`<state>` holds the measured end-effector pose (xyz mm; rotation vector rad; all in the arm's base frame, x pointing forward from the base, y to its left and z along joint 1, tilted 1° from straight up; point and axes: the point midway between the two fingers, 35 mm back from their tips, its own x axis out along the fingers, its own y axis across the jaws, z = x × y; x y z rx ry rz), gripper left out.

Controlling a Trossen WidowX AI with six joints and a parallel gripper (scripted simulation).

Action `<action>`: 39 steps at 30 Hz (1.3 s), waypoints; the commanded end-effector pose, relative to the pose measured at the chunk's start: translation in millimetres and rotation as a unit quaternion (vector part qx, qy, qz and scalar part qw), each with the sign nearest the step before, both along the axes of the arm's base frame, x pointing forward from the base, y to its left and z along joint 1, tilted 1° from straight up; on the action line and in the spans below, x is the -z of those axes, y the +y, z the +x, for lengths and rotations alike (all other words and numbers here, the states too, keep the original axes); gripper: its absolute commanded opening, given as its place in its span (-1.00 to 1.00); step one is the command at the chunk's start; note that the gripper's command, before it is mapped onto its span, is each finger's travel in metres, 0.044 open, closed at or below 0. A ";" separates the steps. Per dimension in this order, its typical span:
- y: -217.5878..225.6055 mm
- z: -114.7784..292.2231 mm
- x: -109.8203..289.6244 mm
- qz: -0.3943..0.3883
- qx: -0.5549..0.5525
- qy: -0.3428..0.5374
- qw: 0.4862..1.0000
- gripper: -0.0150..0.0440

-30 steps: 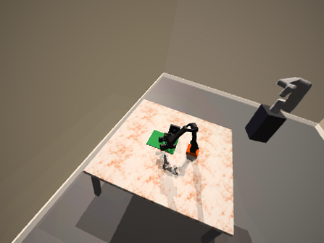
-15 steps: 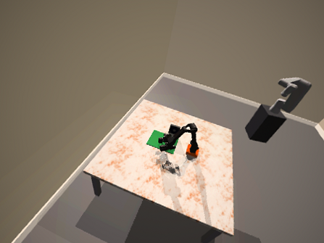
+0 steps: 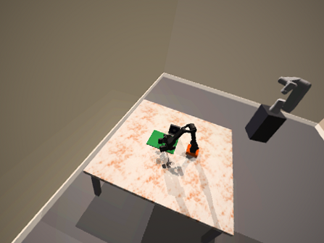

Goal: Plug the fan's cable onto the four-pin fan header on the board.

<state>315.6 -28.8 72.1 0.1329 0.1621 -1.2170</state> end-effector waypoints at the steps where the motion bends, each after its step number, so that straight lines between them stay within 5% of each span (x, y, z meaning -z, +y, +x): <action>1: -0.3 -1.1 4.8 0.001 0.001 0.002 1.000 -0.49; 39: -0.2 -0.9 30.6 0.001 0.001 0.002 1.000 -0.49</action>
